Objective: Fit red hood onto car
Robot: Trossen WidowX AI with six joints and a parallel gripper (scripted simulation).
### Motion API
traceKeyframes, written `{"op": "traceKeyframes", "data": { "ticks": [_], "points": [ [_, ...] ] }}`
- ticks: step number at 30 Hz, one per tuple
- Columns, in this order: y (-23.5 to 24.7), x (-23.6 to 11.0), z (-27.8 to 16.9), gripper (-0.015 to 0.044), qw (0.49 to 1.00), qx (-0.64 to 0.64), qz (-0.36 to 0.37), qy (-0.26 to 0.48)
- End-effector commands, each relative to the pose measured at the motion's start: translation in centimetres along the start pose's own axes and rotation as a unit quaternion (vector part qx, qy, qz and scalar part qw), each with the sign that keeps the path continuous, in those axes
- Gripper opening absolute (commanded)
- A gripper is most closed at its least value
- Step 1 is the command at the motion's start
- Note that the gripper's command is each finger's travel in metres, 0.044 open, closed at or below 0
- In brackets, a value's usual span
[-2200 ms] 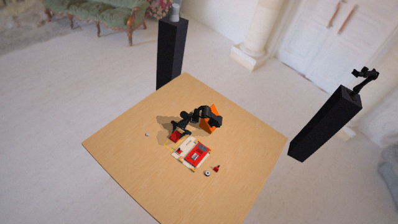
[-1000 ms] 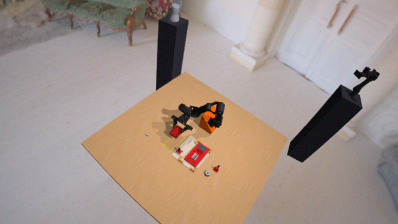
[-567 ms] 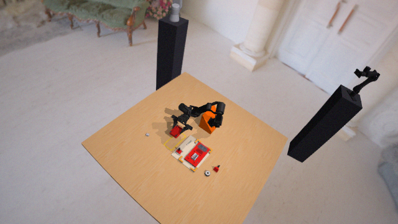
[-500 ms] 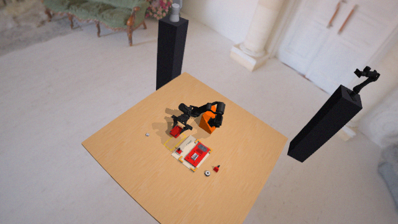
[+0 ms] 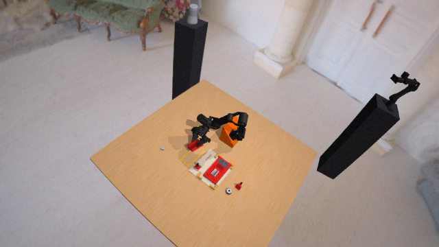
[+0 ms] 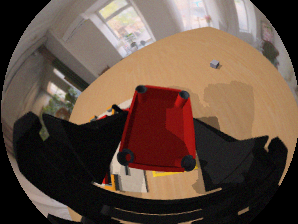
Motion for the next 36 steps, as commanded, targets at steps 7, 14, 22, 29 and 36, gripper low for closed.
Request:
{"op": "traceKeyframes", "data": {
  "ticks": [7,14,22,29,36],
  "points": [
    [0.0,0.01,-0.04,0.0,0.986,0.168,0.003,0.0],
    [0.0,0.01,-0.04,0.0,0.96,0.279,0.003,0.001],
    [0.0,0.01,-0.04,0.0,0.915,0.404,0.003,0.001],
    [0.0,0.01,-0.05,0.0,0.862,0.506,0.003,0.001],
    [0.0,0.01,-0.05,0.0,0.798,0.602,0.003,0.002]
  ]
}}
Point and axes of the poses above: the point midway between the two fingers, 35 mm back from their tips, its own x axis out along the fingers, its own y axis across the jaws, z = x × y, the point moved 10 cm from there along -x, back along the fingers, and after that the axes turned 5 degrees about -x, right-handed, at the moved point
